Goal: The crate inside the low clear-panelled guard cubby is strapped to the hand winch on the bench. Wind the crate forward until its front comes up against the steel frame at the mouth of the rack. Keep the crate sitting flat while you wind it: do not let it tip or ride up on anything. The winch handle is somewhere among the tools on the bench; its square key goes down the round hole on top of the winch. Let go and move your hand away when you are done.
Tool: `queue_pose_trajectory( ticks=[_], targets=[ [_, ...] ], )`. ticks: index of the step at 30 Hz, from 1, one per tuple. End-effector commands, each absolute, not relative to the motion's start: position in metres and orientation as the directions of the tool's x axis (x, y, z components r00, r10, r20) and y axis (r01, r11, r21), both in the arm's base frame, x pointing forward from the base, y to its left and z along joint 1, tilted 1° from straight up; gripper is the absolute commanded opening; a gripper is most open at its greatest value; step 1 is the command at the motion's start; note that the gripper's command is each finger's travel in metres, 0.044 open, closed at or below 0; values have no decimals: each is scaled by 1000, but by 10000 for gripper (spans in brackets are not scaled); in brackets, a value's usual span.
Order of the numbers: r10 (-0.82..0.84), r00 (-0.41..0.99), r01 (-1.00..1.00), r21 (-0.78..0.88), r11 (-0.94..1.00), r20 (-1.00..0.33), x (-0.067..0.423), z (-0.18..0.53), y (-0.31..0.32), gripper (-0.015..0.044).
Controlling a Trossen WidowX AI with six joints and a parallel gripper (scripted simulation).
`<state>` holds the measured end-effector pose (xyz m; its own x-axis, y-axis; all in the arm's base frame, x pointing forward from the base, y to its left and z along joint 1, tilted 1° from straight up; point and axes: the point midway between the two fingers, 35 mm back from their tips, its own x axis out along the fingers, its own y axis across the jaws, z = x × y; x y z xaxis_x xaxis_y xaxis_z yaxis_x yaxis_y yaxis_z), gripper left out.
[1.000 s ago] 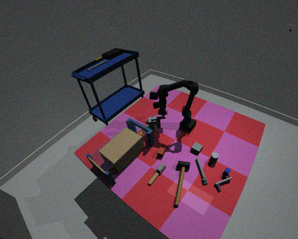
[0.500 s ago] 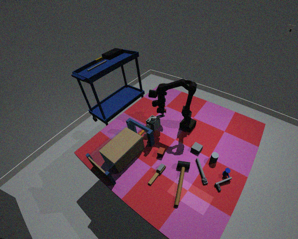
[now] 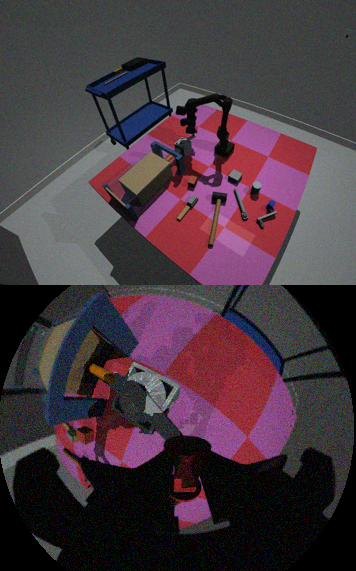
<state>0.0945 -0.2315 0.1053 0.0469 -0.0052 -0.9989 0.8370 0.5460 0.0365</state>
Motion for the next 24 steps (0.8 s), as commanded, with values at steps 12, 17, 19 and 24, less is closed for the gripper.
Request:
queue_pose_trajectory(
  ticks=[12,17,19,24],
  targets=[
    [-16,12,845,2,534,-1000,89,97,-266,0],
    [-16,12,845,1,534,-1000,91,97,-274,0],
    [-16,12,845,1,534,-1000,91,97,-277,0],
    [-18,12,845,1,534,-1000,97,98,-290,0]
  ],
)
